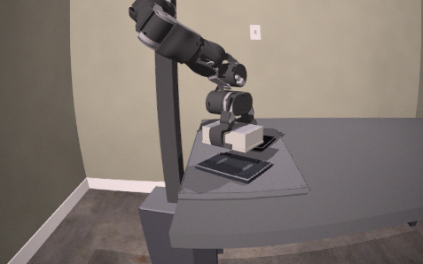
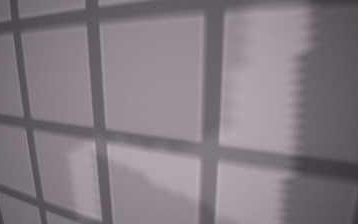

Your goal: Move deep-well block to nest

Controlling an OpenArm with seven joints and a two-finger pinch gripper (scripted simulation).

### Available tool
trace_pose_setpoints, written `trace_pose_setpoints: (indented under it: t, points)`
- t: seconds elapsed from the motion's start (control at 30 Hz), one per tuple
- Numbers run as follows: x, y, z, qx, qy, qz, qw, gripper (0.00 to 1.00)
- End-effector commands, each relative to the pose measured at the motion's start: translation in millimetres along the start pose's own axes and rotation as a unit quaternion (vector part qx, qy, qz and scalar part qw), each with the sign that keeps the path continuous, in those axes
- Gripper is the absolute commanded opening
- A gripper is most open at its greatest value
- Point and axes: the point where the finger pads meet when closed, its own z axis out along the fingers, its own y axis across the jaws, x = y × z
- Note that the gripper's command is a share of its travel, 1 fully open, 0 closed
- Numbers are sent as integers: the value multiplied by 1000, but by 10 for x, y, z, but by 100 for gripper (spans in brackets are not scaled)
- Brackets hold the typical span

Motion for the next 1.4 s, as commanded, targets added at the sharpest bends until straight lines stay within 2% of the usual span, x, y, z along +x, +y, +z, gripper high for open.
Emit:
trace_pose_setpoints:
  t: [0.0,0.03,0.2,0.6,0.77,1.17,1.37]
  points:
    - [-17,20,-16,-5,-2,0,1000,0]
    - [-17,20,-16,-5,-2,0,1000,0]
    - [2,22,309,-5,-1,-2,1000,0]
    - [2,22,309,-5,-1,-2,1000,0]
    - [-14,37,490,-5,-1,-2,1000,0]
    - [-14,37,490,-5,-1,-2,1000,0]
    - [-62,40,429,-4,-4,1,1000,0]
